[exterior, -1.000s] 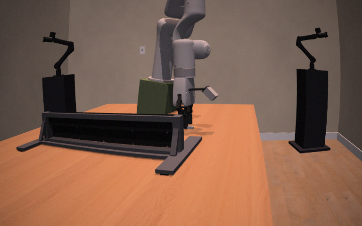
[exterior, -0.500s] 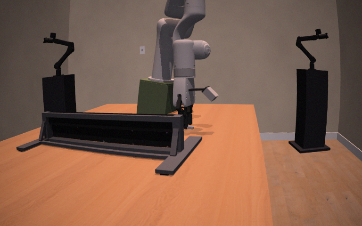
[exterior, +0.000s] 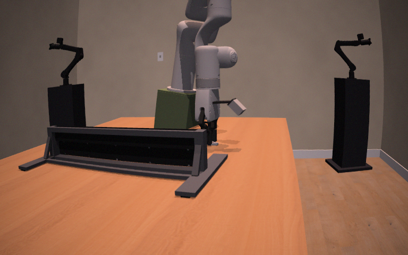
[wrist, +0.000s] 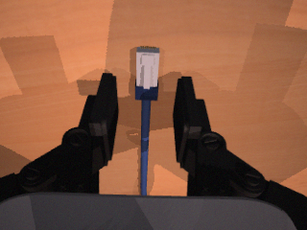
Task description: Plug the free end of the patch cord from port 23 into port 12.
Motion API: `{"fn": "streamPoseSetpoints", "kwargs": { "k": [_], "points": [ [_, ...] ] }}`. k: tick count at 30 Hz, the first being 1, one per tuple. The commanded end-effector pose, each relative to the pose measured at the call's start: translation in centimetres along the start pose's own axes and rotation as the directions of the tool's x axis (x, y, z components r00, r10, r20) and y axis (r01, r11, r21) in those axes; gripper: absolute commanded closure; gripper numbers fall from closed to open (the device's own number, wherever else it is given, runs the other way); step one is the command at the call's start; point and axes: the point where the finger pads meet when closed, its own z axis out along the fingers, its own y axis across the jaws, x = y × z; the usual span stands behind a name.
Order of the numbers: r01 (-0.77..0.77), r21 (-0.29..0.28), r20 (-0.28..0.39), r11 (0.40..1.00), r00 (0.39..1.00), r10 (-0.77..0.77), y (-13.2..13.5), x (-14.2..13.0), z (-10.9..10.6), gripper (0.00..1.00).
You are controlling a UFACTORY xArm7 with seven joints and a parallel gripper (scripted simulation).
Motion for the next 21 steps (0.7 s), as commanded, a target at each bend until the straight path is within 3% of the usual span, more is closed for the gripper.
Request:
{"fn": "streamPoseSetpoints", "kwargs": {
  "k": [1, 21],
  "points": [
    [0.0, -0.003, -0.002, 1.0, 1.0, 0.0, 0.12, 0.07, 0.1, 0.62],
    [0.0, -0.003, -0.002, 1.0, 1.0, 0.0, 0.12, 0.07, 0.54, 0.62]
  ]
}}
